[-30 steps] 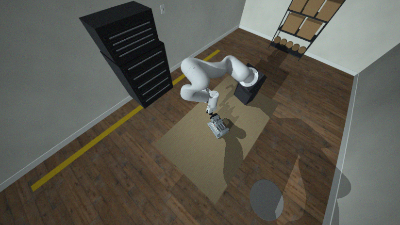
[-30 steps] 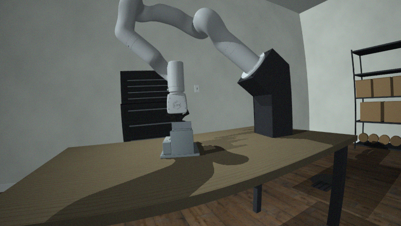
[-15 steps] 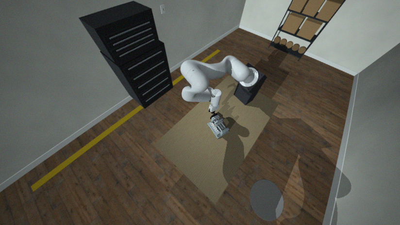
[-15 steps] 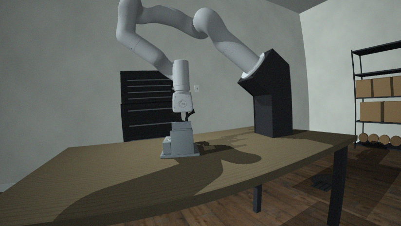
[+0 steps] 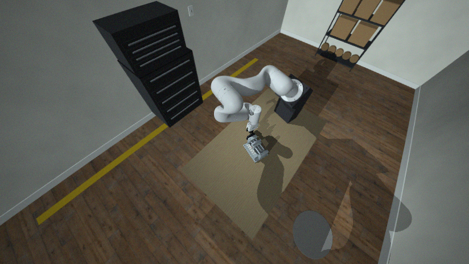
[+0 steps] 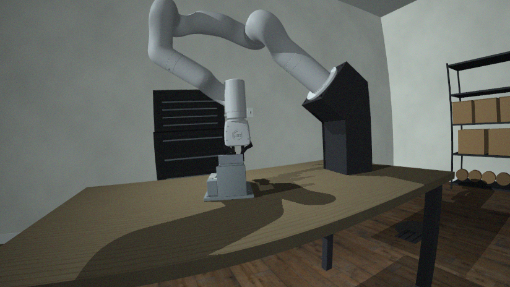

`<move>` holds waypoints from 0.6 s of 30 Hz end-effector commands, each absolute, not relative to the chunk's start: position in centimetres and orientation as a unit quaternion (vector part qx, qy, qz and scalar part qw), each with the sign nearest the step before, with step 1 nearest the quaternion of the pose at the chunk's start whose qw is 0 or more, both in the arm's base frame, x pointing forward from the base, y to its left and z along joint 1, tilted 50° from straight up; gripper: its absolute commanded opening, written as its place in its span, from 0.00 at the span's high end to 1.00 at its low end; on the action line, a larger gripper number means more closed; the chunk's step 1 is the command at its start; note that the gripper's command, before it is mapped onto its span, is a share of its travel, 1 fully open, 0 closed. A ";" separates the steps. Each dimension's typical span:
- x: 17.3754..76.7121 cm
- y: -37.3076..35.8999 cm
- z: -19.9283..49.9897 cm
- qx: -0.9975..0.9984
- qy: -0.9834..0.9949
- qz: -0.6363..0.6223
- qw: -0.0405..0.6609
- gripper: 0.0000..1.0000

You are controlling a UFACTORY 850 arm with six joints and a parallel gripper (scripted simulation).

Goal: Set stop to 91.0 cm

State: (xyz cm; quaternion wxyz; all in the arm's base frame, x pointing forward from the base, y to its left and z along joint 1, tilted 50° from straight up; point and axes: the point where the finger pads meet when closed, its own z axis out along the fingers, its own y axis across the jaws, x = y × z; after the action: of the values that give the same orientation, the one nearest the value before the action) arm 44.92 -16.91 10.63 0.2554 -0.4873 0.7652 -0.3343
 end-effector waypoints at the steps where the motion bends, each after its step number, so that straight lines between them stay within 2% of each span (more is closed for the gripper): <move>1: 45.3 -17.0 9.9 -0.487 0.765 -0.335 0.256 0.94; 18: 48.4 -18.3 8.3 -0.487 0.765 -0.335 0.256 0.94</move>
State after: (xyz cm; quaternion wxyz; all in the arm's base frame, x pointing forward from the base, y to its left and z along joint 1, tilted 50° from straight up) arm 47.44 -17.83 8.29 0.2548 -0.4876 0.7656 -0.3335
